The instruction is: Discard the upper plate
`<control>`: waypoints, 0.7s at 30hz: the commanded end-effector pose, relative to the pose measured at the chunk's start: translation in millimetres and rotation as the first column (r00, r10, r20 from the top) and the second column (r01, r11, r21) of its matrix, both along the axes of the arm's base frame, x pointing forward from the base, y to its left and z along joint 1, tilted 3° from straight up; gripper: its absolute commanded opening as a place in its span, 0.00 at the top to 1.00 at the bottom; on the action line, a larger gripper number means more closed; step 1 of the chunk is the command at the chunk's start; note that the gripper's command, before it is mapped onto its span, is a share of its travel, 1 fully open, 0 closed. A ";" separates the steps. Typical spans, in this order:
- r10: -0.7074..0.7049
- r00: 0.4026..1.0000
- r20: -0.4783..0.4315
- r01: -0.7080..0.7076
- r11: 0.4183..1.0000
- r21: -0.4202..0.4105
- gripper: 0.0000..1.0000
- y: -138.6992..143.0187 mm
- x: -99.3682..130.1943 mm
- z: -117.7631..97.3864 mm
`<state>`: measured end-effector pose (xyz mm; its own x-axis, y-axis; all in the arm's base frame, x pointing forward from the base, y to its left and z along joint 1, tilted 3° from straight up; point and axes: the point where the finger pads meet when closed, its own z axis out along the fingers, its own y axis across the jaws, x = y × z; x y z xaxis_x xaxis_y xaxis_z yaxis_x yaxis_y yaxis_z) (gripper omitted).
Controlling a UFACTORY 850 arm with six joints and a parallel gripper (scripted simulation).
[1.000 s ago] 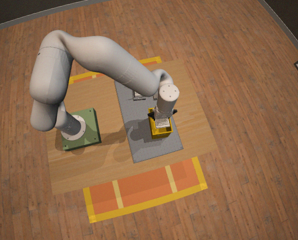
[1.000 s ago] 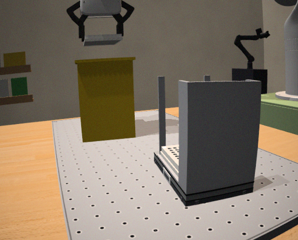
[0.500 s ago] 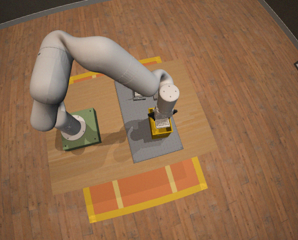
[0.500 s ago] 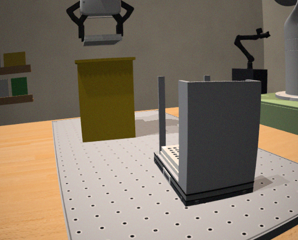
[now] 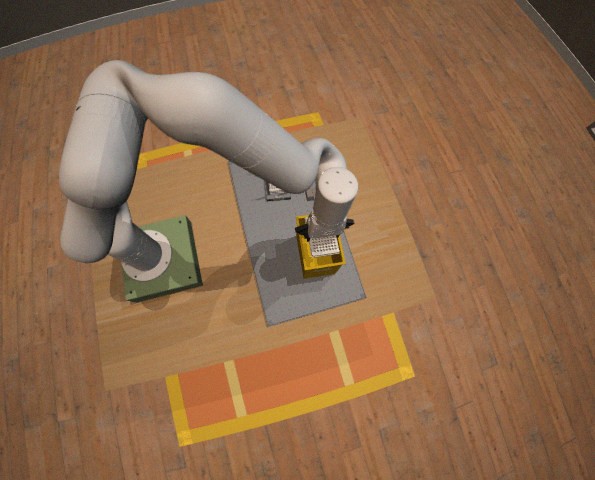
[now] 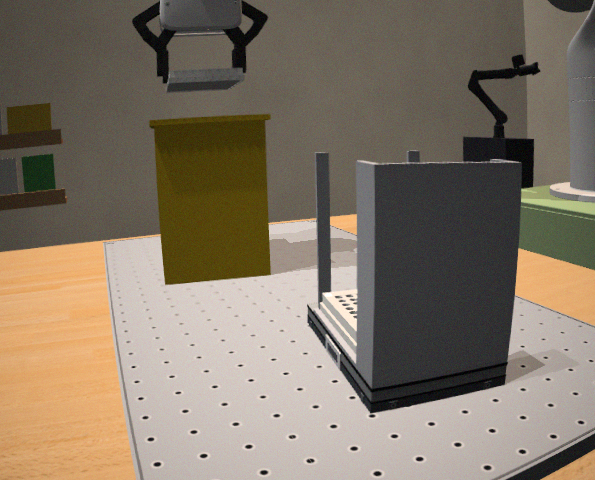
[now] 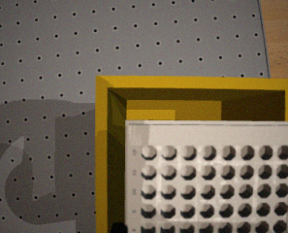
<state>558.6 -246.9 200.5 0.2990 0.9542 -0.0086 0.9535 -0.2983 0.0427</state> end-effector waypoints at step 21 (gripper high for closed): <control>0.000 1.000 0.002 0.000 1.000 -0.001 1.00 -0.5 1.8 -23.8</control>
<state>559.4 -247.0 178.7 0.2989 0.9542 -0.0086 0.9535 -0.2983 0.0426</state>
